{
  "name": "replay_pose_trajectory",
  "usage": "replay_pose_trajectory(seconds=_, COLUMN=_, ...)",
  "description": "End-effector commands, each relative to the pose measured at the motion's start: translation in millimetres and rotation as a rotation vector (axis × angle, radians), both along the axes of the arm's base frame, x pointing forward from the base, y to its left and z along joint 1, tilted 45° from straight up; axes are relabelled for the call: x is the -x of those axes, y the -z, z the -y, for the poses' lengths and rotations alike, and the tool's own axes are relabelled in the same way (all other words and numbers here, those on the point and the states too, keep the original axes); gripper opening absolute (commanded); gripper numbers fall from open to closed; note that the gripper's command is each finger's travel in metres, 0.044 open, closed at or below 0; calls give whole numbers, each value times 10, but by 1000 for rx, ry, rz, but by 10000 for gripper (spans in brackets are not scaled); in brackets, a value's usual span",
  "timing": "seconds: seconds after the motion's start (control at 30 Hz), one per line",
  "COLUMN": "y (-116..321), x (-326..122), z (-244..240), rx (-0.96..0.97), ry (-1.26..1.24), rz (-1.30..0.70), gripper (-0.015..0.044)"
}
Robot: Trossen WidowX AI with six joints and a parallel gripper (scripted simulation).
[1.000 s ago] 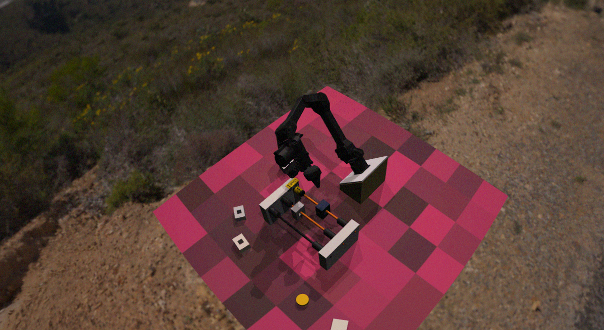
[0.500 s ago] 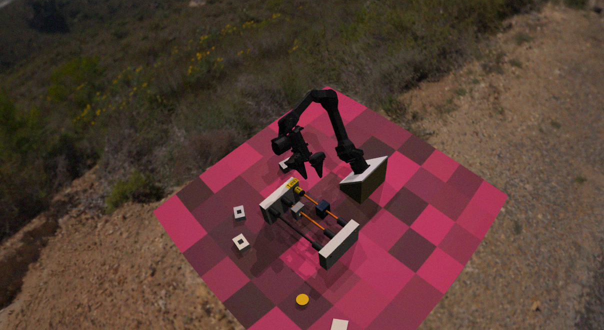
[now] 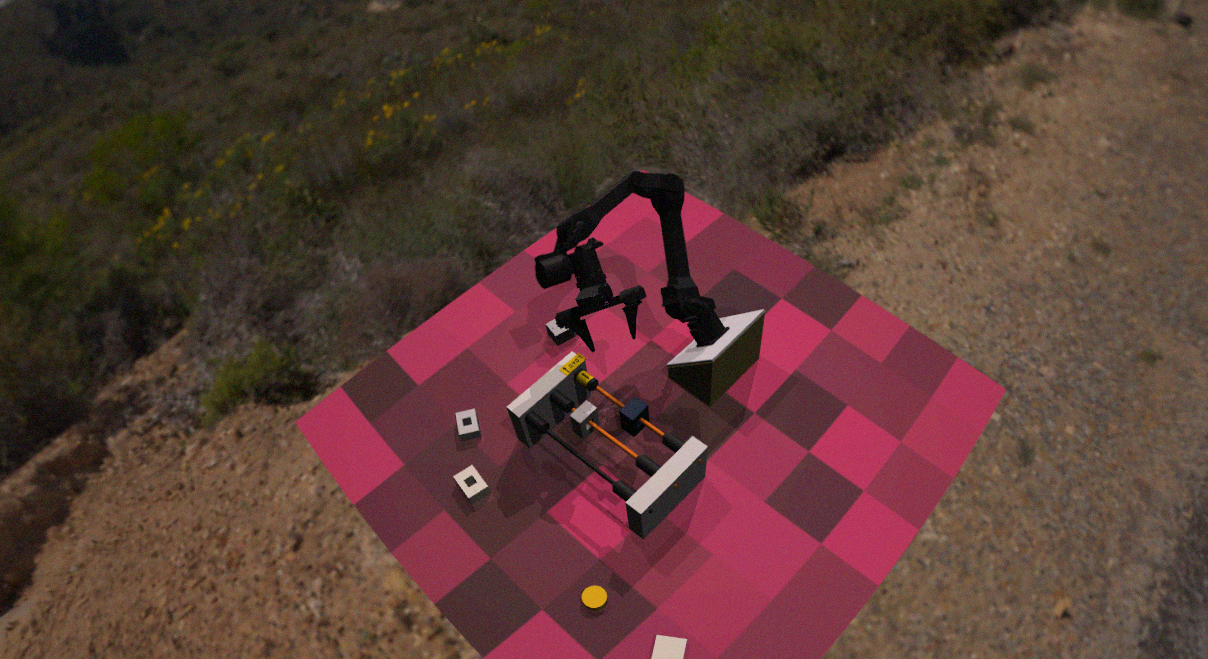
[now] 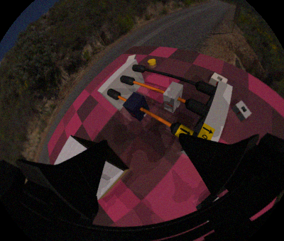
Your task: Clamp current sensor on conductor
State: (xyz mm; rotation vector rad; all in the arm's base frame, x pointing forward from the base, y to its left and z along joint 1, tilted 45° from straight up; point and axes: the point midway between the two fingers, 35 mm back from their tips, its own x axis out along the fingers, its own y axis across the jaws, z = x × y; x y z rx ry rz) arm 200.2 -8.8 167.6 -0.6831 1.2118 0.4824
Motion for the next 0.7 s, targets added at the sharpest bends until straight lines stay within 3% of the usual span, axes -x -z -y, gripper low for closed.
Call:
replay_pose_trajectory(seconds=0.0, y=-88, x=121, z=26, rx=83, ry=-363, rz=129, gripper=440)
replay_pose_trajectory(seconds=0.67, y=-62, x=83, z=24, rx=54, ry=-259, rz=84, gripper=440)
